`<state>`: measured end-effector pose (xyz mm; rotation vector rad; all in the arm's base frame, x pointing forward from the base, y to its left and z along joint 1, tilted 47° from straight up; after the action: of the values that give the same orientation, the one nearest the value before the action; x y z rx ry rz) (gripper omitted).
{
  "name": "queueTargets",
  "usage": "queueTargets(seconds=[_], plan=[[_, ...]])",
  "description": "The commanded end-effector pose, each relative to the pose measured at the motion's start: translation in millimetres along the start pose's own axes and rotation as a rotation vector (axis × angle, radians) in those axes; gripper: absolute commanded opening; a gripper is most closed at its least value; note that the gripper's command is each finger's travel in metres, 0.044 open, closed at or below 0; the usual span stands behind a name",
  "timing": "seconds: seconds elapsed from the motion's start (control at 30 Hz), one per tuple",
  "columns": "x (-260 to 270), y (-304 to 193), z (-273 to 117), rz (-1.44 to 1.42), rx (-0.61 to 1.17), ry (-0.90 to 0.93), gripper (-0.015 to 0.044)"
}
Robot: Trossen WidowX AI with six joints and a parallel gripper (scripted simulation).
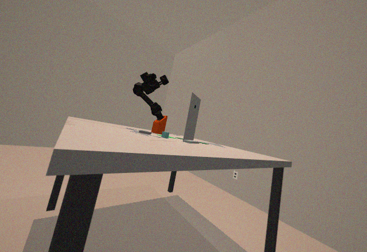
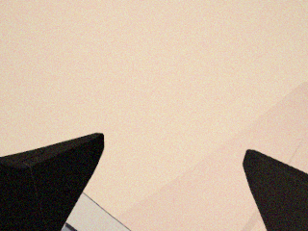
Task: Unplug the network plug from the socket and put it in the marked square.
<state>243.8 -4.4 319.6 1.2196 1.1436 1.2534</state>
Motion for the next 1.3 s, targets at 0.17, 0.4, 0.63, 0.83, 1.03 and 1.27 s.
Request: queueTargets(seconds=[0.17,0.4,0.63,0.83,1.03,1.27], plan=[[-1,-41,2,0.128,0.163,0.095,0.0242],[-1,-102,-7,0.382,0.43,0.204,0.0156],[1,-153,-28,0.69,0.692,0.266,0.0156],[1,-158,-31,0.722,0.717,0.27,0.0156],[3,-160,-22,0.722,0.717,0.27,0.0156],[9,-166,-3,0.722,0.717,0.27,0.0156]])
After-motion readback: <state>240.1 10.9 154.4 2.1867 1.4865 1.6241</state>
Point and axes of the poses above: the point midway between the two fingers, 35 mm back from their tips, its own z axis out along the fingers, its own x axis across the jaws, y = z × x, the point moved 7 cm from there along -z, back along the fingers, and after that the axes turned 4 degrees about z, right-handed, at the moved point
